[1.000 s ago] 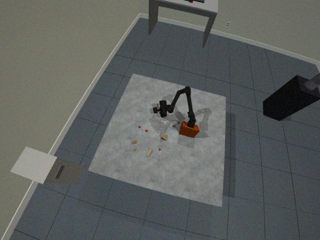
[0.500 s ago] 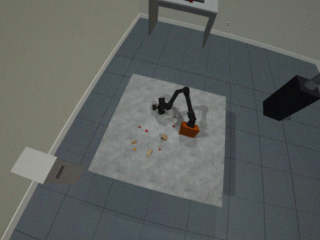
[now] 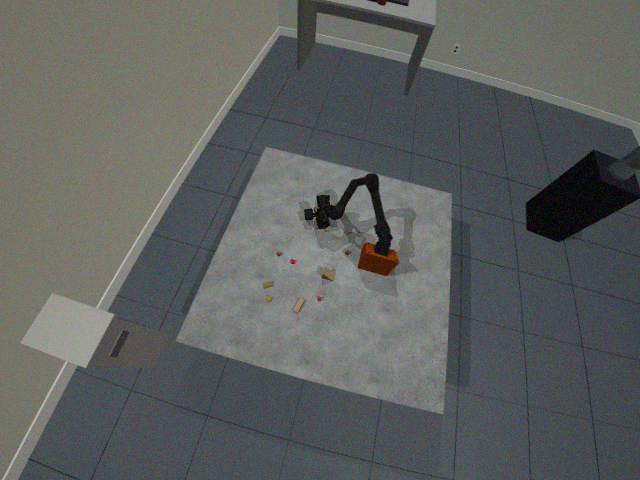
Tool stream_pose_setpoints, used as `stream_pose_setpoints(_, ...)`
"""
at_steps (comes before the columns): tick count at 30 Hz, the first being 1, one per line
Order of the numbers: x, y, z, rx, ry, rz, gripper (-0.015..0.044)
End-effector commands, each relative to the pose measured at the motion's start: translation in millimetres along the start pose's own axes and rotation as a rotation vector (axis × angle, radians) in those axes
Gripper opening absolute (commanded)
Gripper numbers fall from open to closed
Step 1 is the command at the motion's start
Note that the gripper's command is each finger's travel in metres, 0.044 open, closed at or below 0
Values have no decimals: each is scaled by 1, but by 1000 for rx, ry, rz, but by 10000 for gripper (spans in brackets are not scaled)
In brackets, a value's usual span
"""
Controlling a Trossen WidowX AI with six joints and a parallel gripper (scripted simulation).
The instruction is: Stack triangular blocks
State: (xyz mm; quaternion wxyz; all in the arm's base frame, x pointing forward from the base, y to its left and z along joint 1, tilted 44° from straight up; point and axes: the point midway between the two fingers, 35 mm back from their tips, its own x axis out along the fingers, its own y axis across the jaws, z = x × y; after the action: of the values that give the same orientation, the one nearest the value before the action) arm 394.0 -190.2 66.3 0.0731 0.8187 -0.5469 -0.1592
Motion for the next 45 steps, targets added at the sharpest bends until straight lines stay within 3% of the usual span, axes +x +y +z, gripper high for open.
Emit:
stream_pose_setpoints(1, 0, 0, 0, 0, 0, 1, 309)
stream_pose_setpoints(5, 0, 0, 0, 0, 0, 1, 204)
stream_pose_setpoints(13, 0, 0, 0, 0, 0, 1, 150)
stream_pose_setpoints(19, -4, -1, -3, 1, -2, 0, 0)
stream_pose_setpoints(39, -77, 1, -59, 3, -4, -1, 0)
stream_pose_setpoints(45, -80, 2, -61, 2, -3, -1, 0)
